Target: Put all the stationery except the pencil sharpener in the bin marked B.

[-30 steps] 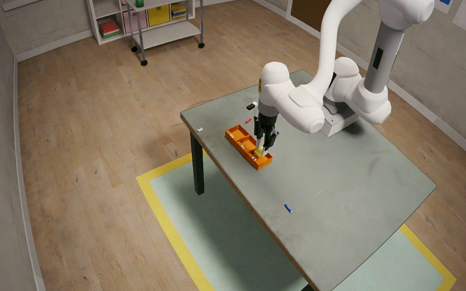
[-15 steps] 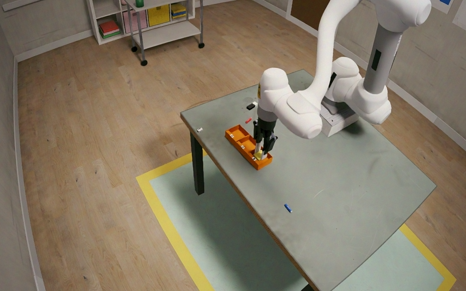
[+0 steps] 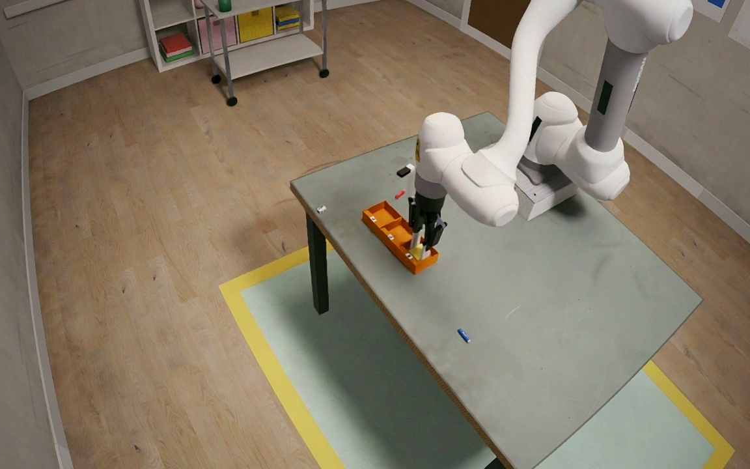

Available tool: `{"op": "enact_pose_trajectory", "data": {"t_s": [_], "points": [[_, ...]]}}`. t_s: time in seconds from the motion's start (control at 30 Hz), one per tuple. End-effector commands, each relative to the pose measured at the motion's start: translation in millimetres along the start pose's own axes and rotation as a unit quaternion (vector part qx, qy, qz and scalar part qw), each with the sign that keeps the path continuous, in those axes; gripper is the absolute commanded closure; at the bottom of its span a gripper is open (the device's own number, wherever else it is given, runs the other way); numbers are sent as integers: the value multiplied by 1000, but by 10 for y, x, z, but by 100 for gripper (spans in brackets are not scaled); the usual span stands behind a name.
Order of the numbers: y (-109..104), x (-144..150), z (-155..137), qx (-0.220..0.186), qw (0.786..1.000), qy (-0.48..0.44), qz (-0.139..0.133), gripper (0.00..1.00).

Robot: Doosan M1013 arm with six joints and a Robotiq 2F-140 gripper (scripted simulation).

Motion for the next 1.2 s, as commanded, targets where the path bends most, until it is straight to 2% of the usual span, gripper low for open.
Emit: {"op": "enact_pose_trajectory", "data": {"t_s": [0.0, 1.13, 1.17], "points": [[38, -39, -7, 0, 1000, 1, 2, 71], [38, -41, -9, 0, 1000, 1, 2, 71], [38, -41, -9, 0, 1000, 1, 2, 65]]}}
Point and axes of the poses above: the point where the finger pads meet when closed, its own y axis out along the fingers, its own x axis across the jaws, z = x × y, the point moved 8 cm from there along -y, back along the fingers, and after that the axes turned 9 degrees about -y, right-handed, at the moved point
